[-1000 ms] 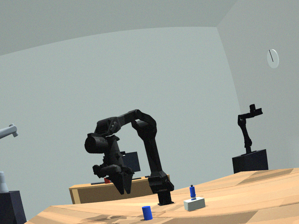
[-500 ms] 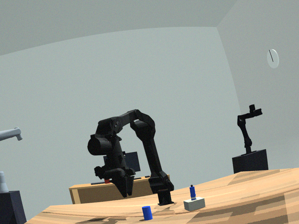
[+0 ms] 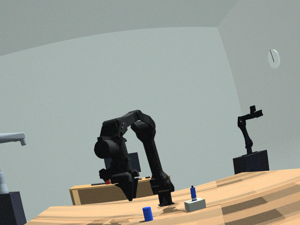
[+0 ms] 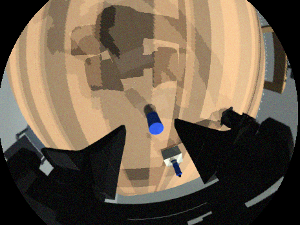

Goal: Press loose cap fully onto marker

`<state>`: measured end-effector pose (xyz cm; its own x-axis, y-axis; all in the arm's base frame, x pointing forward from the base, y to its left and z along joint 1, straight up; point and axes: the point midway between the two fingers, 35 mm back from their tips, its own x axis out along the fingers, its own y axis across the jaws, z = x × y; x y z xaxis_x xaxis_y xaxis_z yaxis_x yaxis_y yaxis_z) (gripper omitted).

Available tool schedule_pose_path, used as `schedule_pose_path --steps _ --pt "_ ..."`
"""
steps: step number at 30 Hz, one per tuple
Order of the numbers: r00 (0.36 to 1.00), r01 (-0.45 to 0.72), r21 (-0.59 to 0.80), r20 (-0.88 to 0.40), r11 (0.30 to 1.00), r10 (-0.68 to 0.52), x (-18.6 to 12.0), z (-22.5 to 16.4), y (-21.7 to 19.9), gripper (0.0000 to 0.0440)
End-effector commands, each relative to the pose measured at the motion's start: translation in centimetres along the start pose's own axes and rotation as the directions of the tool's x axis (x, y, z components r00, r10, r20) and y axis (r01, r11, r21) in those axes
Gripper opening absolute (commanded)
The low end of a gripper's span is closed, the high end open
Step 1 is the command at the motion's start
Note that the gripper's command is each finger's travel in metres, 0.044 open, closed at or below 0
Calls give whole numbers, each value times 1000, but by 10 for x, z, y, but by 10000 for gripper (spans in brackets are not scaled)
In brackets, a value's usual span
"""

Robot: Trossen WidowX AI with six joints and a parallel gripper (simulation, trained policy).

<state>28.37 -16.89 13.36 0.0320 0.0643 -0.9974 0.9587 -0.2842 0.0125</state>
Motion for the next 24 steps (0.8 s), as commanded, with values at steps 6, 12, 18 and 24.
schedule_pose_path --steps 6,12,18,24 --pt "999 48 -29 18 998 -48 9 -14 4 312" --pt "996 83 -54 24 995 -82 16 -25 4 310" --pt "993 121 -76 28 990 -119 23 -32 1 308" --pt "988 156 -97 30 983 -154 30 -36 -4 302"
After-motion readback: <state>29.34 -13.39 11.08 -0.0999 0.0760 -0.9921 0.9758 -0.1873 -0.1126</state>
